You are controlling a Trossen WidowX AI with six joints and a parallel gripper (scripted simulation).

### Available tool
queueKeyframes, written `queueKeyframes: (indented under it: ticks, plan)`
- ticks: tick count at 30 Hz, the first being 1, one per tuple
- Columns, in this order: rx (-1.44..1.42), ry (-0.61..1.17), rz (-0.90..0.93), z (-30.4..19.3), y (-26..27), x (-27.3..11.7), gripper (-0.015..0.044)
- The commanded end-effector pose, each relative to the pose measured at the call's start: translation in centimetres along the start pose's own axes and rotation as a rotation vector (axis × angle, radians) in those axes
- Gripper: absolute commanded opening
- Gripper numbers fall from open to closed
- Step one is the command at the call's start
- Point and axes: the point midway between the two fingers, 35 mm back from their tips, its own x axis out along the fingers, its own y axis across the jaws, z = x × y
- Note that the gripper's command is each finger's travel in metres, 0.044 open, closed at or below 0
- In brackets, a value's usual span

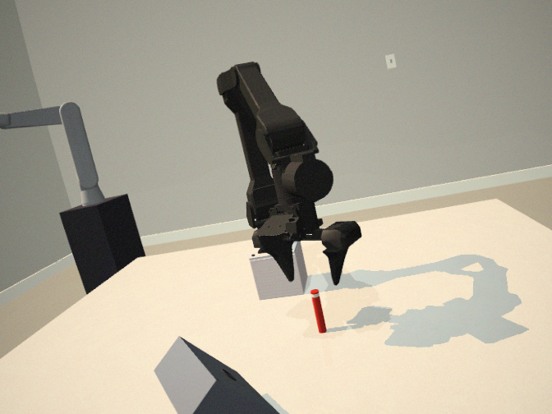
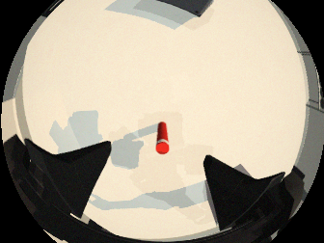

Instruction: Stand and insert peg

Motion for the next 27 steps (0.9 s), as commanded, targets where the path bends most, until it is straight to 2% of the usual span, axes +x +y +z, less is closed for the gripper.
queueKeyframes:
  ticks: [1,27]
  plan:
    - [0.007,0.014,-0.014,-0.2,-0.2,1.0,0.044]
    - [0.007,0.015,-0.014,-0.3,-0.4,5.2,0.044]
